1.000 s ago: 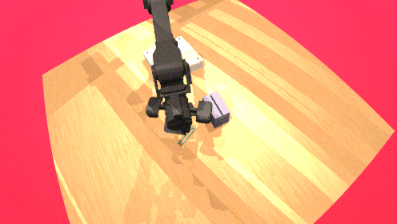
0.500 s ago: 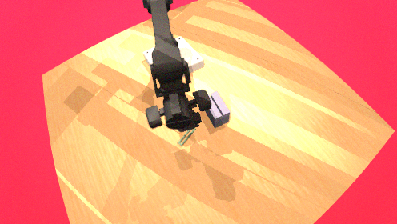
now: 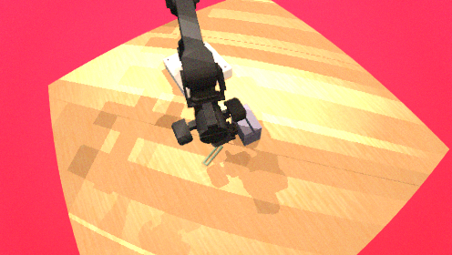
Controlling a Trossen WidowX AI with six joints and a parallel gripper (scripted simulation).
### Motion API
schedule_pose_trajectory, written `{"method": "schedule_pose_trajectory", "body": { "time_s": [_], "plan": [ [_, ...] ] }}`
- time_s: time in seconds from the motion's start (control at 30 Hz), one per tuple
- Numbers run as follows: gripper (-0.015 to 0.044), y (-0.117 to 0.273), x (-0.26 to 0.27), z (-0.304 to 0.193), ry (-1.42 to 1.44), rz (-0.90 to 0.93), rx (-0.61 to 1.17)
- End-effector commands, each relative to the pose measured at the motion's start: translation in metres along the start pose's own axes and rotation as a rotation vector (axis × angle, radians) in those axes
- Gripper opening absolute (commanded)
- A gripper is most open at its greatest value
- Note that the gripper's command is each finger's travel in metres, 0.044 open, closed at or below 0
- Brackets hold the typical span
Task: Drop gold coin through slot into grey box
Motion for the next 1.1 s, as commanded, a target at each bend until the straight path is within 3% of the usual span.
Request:
{"method": "schedule_pose_trajectory", "body": {
  "time_s": [0.0,1.07],
  "plan": [
    [0.0000,0.003,0.011,0.000,0.000,-0.001,-0.012],
    [0.0000,0.003,0.093,-0.006,-0.001,0.007,-0.012]
  ]
}}
Point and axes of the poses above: the point midway between the two fingers, 35 mm back from their tips, its own y axis back along the fingers, its own x axis across the jaws, z = x × y, the point moved 6 cm from there along y, back along the fingers, and after that the axes turned 5 degrees about y, right-handed, at the moved point
